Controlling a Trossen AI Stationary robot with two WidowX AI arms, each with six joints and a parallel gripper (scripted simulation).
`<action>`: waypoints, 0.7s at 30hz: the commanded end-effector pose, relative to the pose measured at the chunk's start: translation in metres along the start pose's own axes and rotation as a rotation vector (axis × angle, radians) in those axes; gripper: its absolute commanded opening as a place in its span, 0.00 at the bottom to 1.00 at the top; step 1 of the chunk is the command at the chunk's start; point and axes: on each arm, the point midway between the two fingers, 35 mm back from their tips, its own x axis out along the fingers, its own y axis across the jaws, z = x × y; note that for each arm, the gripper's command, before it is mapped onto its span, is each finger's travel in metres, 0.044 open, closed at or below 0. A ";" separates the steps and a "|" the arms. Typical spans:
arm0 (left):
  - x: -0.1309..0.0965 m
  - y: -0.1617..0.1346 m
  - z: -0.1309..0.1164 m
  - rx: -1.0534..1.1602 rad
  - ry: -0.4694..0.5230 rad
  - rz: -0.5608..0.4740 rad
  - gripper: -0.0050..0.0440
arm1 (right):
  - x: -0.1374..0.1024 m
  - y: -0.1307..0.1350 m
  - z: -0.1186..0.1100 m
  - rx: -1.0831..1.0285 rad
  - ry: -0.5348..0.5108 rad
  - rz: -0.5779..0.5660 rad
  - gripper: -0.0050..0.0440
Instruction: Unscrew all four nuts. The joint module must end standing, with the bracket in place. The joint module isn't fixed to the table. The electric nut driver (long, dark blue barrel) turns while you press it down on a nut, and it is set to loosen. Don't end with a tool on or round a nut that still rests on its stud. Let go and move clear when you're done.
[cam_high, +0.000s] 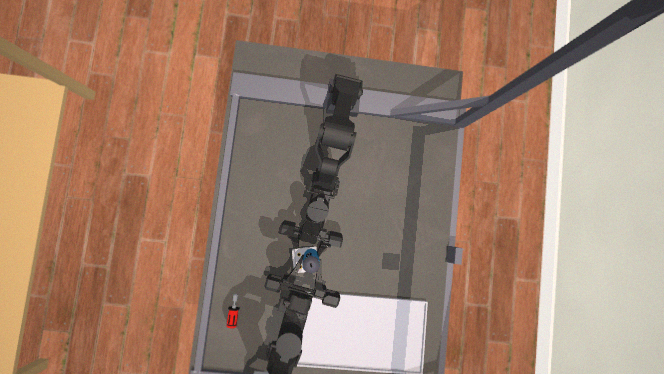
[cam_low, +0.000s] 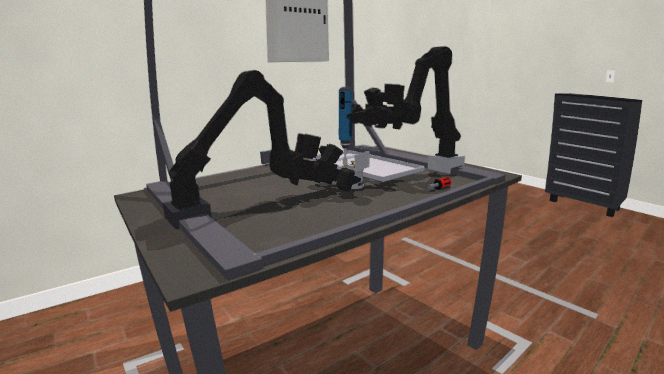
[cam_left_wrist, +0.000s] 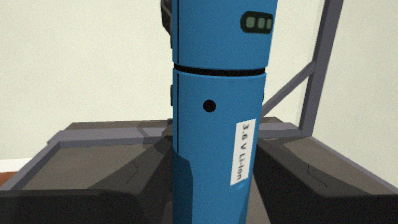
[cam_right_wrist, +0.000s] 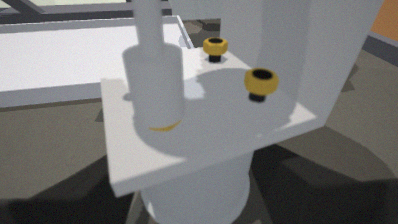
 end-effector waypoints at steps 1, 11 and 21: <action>-0.002 -0.001 -0.013 -0.005 0.018 -0.006 0.43 | 0.001 0.000 0.017 0.002 -0.040 -0.001 0.59; 0.000 -0.002 -0.015 -0.006 0.001 -0.009 0.43 | 0.001 0.000 0.017 0.002 -0.040 -0.001 0.59; 0.001 -0.002 -0.014 -0.006 0.001 -0.009 0.43 | 0.001 0.000 0.017 0.002 -0.040 -0.001 0.59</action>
